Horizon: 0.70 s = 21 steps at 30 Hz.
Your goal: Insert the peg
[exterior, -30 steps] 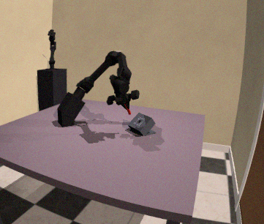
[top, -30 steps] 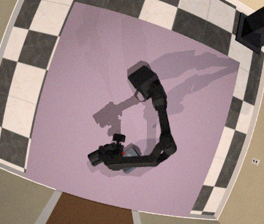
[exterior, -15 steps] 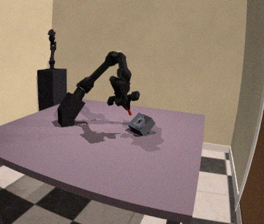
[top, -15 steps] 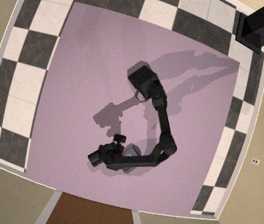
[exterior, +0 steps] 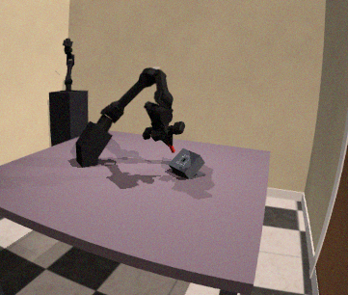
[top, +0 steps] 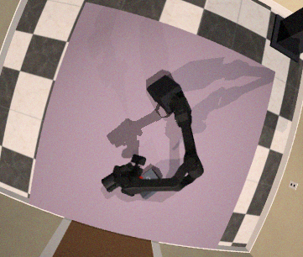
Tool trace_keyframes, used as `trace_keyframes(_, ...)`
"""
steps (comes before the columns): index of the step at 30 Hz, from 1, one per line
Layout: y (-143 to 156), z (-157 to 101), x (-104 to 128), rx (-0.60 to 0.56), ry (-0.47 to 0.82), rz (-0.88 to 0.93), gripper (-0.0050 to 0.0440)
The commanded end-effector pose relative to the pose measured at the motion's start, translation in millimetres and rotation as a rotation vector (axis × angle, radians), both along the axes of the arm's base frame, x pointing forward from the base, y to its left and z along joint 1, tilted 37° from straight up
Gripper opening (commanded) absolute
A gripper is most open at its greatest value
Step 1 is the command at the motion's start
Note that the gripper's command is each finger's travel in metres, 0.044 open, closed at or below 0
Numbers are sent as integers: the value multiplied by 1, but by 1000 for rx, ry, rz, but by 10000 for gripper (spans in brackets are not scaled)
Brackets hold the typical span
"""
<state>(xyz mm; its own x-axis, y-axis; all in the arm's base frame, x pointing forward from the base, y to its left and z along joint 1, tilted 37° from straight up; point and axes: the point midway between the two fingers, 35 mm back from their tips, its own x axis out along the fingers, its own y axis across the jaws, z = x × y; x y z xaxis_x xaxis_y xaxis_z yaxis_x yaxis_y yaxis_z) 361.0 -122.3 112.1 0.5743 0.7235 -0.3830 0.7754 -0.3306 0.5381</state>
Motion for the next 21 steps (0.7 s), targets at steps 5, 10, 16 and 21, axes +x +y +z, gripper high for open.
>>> trace_keyframes(5,1,6,3,16,4,-25,0)
trace_keyframes(10,2,6,5,37,18,-39,0)
trace_keyframes(16,3,5,7,57,33,-53,0)
trace_keyframes(21,3,5,8,74,45,-64,0)
